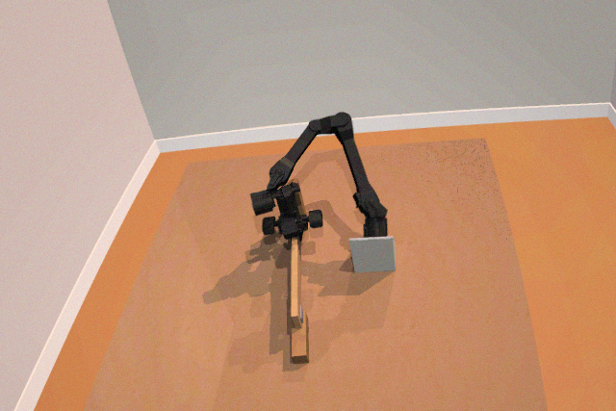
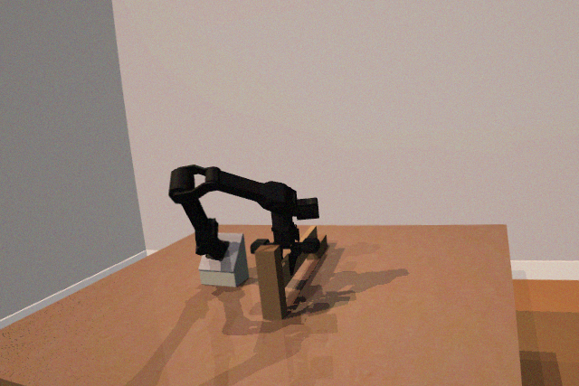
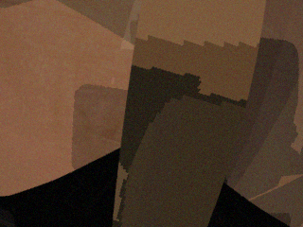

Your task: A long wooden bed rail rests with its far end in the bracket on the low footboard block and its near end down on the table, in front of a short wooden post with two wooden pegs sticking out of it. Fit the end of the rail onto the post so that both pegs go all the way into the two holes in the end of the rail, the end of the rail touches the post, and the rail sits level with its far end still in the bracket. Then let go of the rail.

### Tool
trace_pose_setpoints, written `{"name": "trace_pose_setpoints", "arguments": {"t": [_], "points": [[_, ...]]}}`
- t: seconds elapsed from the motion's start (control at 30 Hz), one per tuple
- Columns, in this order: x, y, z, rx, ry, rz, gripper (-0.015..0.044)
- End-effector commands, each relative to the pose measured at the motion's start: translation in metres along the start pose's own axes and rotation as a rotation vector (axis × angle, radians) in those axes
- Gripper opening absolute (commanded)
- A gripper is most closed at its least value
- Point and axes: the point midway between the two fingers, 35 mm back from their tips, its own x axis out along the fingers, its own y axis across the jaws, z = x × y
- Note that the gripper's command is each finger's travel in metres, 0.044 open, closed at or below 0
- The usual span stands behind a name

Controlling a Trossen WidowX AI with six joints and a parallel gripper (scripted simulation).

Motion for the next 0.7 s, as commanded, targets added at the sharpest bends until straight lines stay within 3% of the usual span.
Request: {"name": "trace_pose_setpoints", "arguments": {"t": [0.0,0.67], "points": [[-0.0010,-0.0006,-0.0018,-0.004,0.000,-0.002,0.0000],[-0.0006,-0.0006,-0.0082,-0.004,0.001,-0.002,0.0000]]}}
